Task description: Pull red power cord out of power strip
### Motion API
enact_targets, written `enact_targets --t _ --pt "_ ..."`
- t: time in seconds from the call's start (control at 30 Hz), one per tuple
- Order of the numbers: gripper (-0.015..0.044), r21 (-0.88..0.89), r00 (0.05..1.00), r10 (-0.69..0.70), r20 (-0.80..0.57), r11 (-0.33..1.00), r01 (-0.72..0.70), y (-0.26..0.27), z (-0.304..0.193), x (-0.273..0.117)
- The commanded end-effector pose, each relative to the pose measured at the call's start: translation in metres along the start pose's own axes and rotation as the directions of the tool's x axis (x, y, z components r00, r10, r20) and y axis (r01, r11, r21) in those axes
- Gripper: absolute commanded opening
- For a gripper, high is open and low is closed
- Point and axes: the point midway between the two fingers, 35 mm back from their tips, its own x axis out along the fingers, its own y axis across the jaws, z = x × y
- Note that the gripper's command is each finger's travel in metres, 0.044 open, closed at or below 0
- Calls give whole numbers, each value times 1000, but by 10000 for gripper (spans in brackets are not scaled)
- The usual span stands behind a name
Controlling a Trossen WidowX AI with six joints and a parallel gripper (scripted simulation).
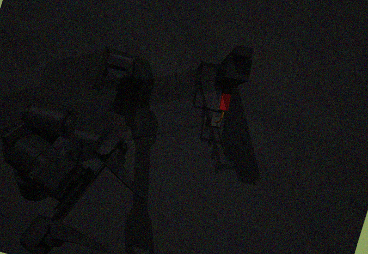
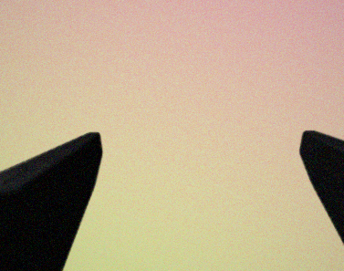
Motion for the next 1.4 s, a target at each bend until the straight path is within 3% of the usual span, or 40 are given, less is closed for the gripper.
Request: enact_targets --t 0.0,0.27,0.53,0.83,1.1,1.37 --pt "374 0 1000 -3 1 1000 3 0 1 -1" --pt "164 17 981 -162 111 987 161 21 64 -32" --pt "160 15 919 -246 309 967 254 88 139 -53" --pt "160 -40 898 -115 424 989 145 197 171 -33" --pt "160 -81 923 47 382 997 -17 277 154 4" --pt "160 -39 955 236 178 972 -232 359 87 58"
